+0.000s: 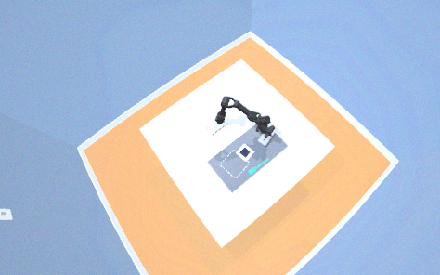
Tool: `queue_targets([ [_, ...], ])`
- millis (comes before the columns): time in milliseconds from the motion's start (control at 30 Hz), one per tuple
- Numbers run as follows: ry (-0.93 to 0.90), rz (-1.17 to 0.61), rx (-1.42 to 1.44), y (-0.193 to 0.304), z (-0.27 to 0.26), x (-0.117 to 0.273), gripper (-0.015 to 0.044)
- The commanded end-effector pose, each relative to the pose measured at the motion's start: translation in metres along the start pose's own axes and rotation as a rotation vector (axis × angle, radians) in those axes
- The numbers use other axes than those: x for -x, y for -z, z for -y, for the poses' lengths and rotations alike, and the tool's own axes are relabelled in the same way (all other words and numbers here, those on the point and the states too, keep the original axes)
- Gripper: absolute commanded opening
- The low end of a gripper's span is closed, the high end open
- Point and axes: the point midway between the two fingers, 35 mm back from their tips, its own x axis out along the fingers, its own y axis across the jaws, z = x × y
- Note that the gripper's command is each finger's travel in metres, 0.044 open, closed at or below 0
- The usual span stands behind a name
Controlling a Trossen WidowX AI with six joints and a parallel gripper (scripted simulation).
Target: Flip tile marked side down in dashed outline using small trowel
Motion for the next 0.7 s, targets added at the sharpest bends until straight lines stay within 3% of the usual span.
queue_targets([
  [0, 0.027, 0.0, -0.037, 0.018, 0.002, 0.012, 0.0],
  [433, 0.026, -0.014, -0.123, 0.069, -0.037, 0.04, 0.0],
  [667, 0.028, -0.013, -0.133, 0.074, -0.041, 0.043, 0.0],
])
